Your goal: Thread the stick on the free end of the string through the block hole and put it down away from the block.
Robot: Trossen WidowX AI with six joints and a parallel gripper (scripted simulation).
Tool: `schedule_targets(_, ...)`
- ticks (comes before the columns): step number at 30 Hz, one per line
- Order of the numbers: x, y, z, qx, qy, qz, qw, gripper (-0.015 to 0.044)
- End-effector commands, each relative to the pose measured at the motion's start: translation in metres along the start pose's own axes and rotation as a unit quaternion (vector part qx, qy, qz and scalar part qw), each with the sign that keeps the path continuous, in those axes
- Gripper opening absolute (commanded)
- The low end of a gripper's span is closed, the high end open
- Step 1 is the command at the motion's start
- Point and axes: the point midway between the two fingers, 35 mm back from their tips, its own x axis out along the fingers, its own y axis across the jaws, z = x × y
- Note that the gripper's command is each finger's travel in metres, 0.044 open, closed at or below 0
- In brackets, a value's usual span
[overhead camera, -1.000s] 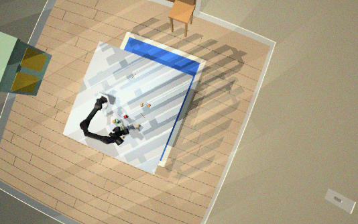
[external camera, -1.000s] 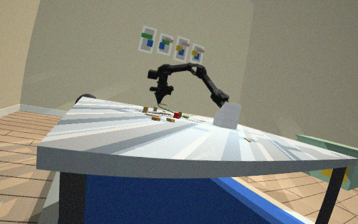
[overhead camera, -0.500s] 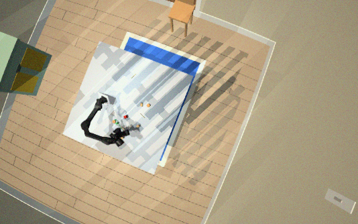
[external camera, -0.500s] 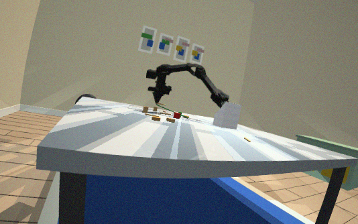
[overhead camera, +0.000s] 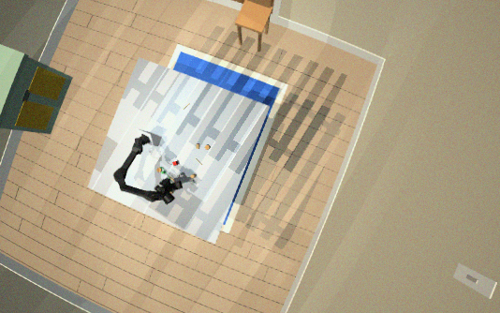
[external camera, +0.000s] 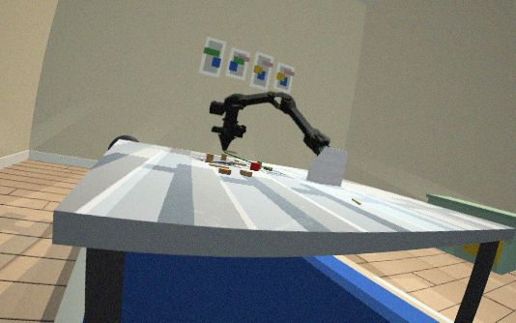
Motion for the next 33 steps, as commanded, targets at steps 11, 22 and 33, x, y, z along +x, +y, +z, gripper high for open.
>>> schedule_targets(11,0.013,-0.014,0.006,-0.001,0.002,0.001,1.0,0.0)
schedule_targets(22,0.022,-0.024,0.012,-0.001,0.002,0.001,1.0,0.0)
schedule_targets(33,0.031,-0.033,0.018,-0.001,0.002,0.001,1.0,0.0)
